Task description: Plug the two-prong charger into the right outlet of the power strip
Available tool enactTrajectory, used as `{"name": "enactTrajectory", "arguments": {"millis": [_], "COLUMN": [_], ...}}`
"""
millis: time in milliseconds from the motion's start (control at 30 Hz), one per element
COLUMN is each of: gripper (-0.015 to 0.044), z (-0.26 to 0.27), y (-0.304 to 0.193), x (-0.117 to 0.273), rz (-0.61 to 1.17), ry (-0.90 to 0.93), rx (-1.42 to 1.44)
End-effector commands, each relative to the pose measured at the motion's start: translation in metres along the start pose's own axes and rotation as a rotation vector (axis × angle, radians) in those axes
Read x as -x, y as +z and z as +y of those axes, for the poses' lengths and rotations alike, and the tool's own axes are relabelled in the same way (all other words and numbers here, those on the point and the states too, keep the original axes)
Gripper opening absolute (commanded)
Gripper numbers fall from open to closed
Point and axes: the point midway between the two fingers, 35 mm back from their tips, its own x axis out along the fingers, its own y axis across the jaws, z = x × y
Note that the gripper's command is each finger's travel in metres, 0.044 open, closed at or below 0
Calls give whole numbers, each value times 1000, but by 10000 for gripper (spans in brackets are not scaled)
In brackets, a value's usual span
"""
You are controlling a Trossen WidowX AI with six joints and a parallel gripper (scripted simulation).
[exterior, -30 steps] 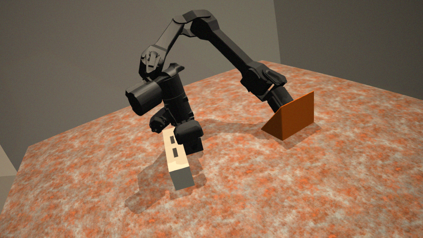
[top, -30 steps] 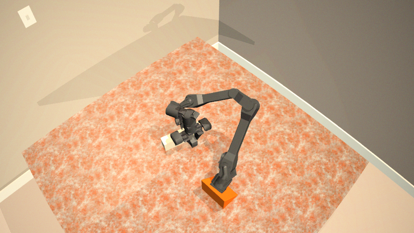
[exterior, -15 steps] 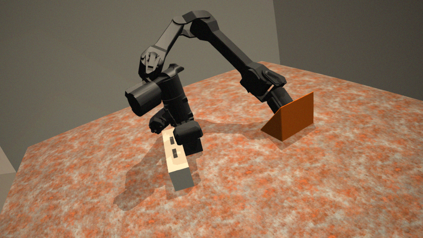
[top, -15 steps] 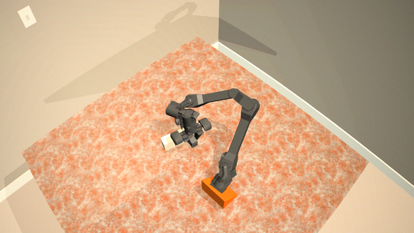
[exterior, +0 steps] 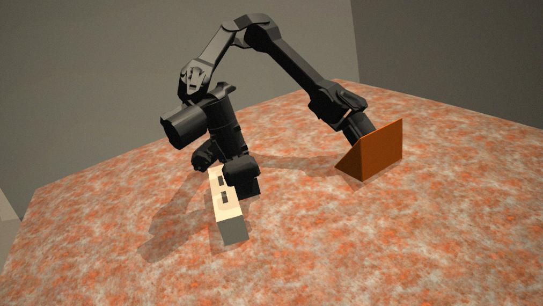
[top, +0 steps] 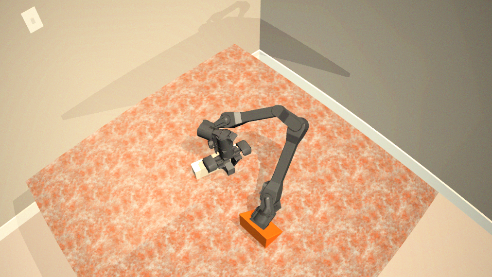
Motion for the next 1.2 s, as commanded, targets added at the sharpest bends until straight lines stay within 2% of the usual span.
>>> {"name": "enactTrajectory", "arguments": {"millis": [0, 533, 1167], "gripper": [26, 440, 440], "z": [0, 0, 0], "y": [0, 0, -6], "x": [0, 0, 0], "rz": [-3, -4, -17], "ry": [-2, -2, -4], "rx": [0, 0, -8]}}
